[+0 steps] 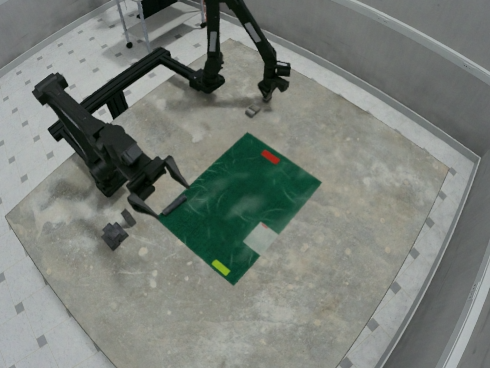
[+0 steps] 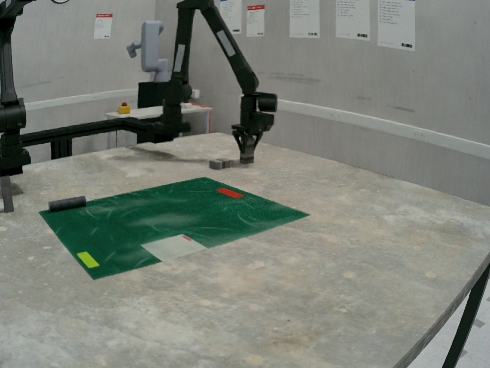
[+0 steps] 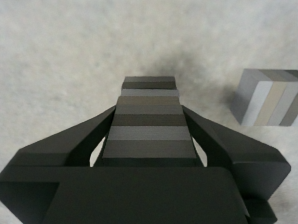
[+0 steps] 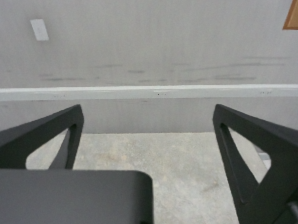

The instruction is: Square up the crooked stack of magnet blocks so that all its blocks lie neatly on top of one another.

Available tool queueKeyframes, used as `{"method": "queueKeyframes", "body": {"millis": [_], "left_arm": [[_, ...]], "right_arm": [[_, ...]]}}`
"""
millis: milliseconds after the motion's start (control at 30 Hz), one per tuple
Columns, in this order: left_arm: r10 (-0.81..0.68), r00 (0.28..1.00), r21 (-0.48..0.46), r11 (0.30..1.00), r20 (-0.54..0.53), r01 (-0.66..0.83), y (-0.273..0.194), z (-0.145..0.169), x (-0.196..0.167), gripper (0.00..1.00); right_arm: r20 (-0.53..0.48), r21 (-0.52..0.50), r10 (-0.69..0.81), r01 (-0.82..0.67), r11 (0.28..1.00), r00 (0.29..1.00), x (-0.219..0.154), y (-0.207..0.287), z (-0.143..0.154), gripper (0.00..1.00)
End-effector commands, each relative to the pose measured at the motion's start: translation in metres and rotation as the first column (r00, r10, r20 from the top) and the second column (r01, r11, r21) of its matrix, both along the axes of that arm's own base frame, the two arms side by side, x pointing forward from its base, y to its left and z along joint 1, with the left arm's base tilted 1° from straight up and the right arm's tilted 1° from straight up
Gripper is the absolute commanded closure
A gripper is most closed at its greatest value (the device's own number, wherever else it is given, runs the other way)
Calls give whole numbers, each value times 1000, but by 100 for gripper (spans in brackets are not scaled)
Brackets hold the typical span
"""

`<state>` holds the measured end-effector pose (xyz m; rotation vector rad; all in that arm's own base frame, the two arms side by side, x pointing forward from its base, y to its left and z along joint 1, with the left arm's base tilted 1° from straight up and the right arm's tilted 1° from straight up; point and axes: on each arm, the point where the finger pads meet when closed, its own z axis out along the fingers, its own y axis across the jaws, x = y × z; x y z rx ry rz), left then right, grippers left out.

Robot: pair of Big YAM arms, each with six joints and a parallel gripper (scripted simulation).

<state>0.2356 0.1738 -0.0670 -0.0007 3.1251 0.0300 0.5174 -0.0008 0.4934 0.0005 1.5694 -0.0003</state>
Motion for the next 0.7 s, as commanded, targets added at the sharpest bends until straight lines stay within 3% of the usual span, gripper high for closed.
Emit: {"method": "queueKeyframes", "body": {"millis": [0, 667], "left_arm": [[-14, 1000, 7, 1000, 19, 14, 6, 3, 11, 52], [-14, 1000, 7, 1000, 19, 14, 6, 3, 11, 53]], "right_arm": [[25, 14, -10, 10, 1000, 1000, 3, -6, 22, 0], [25, 14, -10, 10, 1000, 1000, 3, -6, 22, 0]]}}
